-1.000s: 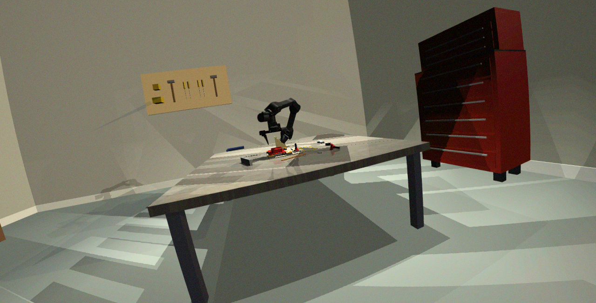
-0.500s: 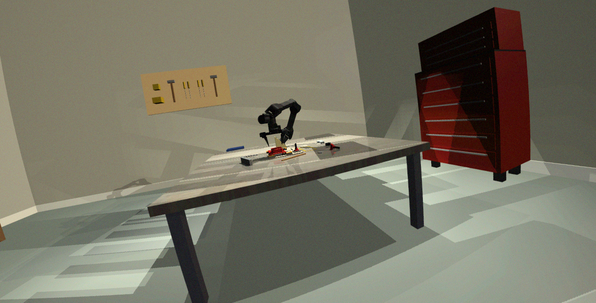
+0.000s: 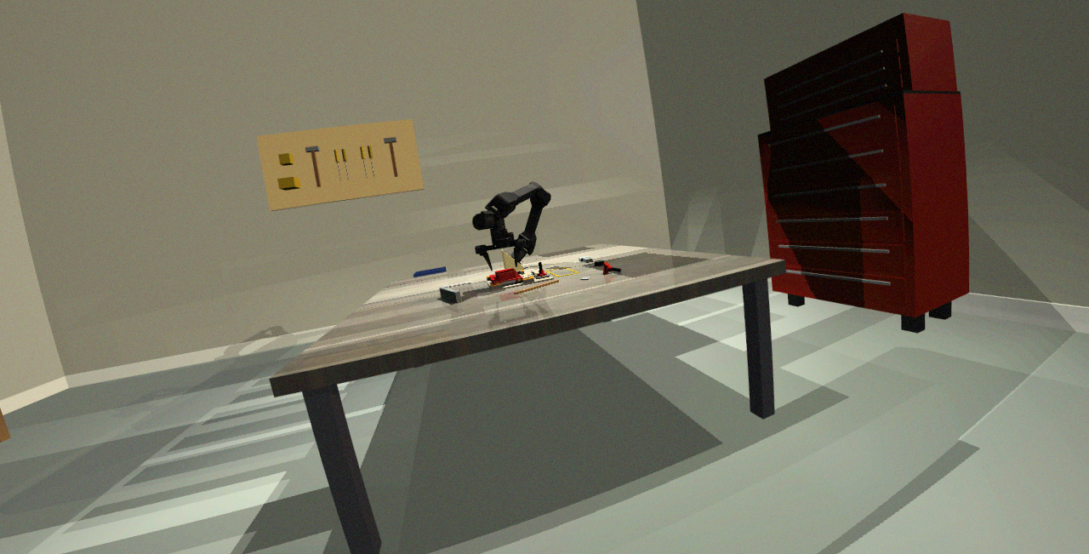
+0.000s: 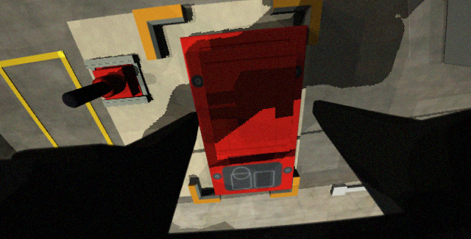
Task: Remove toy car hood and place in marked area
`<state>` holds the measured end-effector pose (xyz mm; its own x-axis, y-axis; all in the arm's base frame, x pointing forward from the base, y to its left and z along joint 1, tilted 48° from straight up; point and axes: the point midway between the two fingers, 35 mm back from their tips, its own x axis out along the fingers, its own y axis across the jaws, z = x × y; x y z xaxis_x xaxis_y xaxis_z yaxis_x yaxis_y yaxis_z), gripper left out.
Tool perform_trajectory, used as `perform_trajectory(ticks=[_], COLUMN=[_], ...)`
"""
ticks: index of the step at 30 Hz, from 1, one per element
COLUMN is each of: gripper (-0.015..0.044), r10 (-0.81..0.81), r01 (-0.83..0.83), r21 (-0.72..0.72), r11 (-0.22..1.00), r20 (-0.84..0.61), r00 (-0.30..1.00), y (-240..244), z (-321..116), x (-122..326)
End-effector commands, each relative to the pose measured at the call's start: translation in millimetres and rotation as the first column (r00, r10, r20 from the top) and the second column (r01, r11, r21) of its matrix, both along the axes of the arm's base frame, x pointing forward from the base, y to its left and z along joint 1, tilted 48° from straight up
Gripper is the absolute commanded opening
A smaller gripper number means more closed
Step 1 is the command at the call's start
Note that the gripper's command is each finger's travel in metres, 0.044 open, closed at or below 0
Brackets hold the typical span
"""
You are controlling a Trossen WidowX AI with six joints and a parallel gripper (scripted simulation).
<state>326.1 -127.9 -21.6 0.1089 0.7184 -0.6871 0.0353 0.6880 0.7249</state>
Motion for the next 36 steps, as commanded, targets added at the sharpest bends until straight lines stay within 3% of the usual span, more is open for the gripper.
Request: perform_trajectory(ticks=[1,36], gripper=[0.0440,0.0440], r10=[0.000,0.000], r01=[0.000,0.000], r21=[0.007,0.008], r11=[1.000,1.000], r20=[-0.006,-0.006], r00=[1.000,1.000], y=[5.5,16.3], z=[-2.8,-12.6], x=[-1.0,0.6])
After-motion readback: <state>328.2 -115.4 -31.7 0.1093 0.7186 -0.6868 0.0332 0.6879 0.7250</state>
